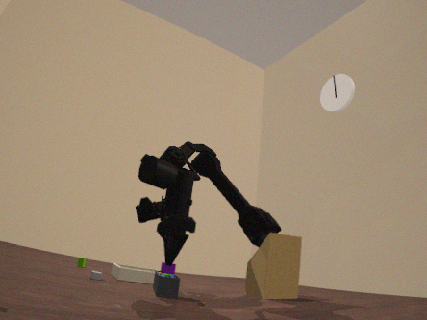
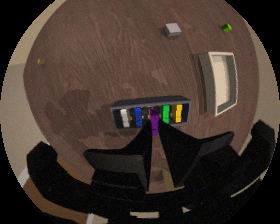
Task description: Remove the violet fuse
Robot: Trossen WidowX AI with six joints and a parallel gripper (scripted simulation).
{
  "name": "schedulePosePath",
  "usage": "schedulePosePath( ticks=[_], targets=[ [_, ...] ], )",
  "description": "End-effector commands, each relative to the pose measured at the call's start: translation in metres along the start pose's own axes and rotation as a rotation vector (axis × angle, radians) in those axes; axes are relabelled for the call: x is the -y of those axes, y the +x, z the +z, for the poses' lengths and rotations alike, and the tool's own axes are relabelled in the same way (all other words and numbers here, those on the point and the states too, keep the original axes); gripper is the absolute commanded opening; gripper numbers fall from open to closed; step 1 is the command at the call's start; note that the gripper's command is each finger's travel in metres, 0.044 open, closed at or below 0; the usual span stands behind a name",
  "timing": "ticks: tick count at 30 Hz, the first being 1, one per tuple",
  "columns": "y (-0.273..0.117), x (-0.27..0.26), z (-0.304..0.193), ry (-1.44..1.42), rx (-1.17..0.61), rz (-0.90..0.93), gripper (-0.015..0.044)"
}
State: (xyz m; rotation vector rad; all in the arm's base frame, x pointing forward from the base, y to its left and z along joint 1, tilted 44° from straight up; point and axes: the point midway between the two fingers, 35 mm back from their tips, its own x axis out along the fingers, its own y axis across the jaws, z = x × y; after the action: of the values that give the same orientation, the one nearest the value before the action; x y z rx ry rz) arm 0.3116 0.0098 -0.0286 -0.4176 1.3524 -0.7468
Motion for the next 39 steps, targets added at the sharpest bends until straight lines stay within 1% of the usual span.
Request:
schedulePosePath(
  ticks=[1,26,39],
  targets=[
    [-0.003,-0.001,0.002,0.007,0.0,0.006,0.0],
    [-0.015,0.0,0.001,0.006,0.001,0.005,0.0],
    [-0.035,-0.001,0.001,0.005,0.0,0.006,0.0]
  ],
)
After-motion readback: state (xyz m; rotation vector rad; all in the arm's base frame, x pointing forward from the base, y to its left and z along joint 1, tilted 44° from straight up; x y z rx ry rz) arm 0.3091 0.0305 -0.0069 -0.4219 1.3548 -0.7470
